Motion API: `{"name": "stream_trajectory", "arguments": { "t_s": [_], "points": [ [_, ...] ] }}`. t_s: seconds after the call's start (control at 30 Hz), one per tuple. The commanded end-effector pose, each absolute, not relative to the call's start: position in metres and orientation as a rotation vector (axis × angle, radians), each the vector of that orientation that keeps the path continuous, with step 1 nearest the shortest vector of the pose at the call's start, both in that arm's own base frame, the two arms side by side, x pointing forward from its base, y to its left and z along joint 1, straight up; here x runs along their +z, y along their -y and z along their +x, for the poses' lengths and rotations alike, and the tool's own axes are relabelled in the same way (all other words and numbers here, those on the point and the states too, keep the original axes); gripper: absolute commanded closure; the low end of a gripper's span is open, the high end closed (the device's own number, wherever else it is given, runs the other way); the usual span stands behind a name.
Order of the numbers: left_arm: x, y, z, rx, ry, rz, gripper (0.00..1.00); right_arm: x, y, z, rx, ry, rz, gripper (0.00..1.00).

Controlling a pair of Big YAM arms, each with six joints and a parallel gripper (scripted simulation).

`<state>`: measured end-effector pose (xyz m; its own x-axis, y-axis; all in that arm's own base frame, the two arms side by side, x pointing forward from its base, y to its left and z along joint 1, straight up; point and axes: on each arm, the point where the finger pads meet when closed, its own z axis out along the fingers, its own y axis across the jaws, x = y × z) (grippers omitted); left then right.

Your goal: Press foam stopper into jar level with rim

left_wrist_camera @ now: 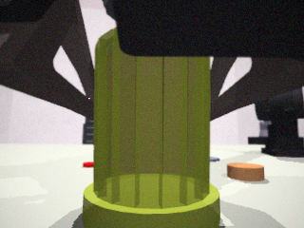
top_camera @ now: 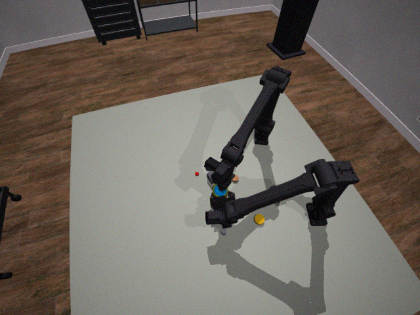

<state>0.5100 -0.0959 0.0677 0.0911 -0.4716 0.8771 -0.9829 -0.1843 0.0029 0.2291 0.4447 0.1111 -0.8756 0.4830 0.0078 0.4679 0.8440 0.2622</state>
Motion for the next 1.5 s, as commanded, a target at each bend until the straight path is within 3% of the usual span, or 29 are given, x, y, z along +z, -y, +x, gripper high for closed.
{"name": "stream_trajectory", "arguments": {
  "t_s": [0.0, 1.47],
  "points": [
    [0.089, 0.098, 0.512, 1.058, 1.468, 1.715, 0.36, 0.072, -0.439, 0.231, 0.303, -2.978, 0.795, 1.0],
    [0.089, 0.098, 0.512, 1.058, 1.468, 1.715, 0.36, 0.054, -0.437, 0.23, 0.293, -2.981, 0.792, 1.0]
  ]
}}
